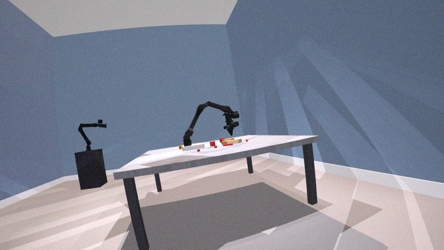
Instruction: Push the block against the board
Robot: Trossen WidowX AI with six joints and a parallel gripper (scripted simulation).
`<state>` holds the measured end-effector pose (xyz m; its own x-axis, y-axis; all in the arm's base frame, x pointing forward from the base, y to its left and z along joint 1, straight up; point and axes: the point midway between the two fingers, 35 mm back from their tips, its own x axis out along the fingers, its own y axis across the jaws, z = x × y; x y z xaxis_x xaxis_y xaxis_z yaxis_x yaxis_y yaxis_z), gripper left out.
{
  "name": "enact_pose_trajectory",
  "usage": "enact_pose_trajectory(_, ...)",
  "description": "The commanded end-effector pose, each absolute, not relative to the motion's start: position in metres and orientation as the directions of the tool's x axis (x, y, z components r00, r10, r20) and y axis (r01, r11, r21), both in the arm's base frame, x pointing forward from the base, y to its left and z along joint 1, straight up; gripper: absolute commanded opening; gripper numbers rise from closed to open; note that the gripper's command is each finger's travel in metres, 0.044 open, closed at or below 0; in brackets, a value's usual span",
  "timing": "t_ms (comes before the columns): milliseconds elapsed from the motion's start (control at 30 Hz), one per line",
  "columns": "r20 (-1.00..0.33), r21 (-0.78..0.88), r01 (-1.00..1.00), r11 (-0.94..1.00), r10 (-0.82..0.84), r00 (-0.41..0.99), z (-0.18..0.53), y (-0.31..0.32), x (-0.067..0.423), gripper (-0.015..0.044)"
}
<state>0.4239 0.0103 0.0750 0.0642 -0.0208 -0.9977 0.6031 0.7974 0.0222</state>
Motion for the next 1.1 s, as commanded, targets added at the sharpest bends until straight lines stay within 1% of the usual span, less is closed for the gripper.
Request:
enact_pose_trajectory(0, -0.998, 0.014, 0.496, 0.868, -0.017, 0.058, 0.074, 0.026, 0.428, 0.0000)
enact_pose_trajectory(267, -0.998, 0.005, 0.241, 0.970, -0.009, 0.055, 0.074, 0.059, 0.434, 0.0000)
enact_pose_trajectory(533, -0.999, -0.003, -0.031, 0.999, -0.001, 0.051, 0.075, 0.093, 0.437, 0.0000)
enact_pose_trajectory(800, -0.999, -0.009, -0.302, 0.953, 0.005, 0.047, 0.075, 0.128, 0.436, 0.0000)
enact_pose_trajectory(1067, -0.999, -0.013, -0.550, 0.835, 0.011, 0.041, 0.075, 0.162, 0.433, 0.0000)
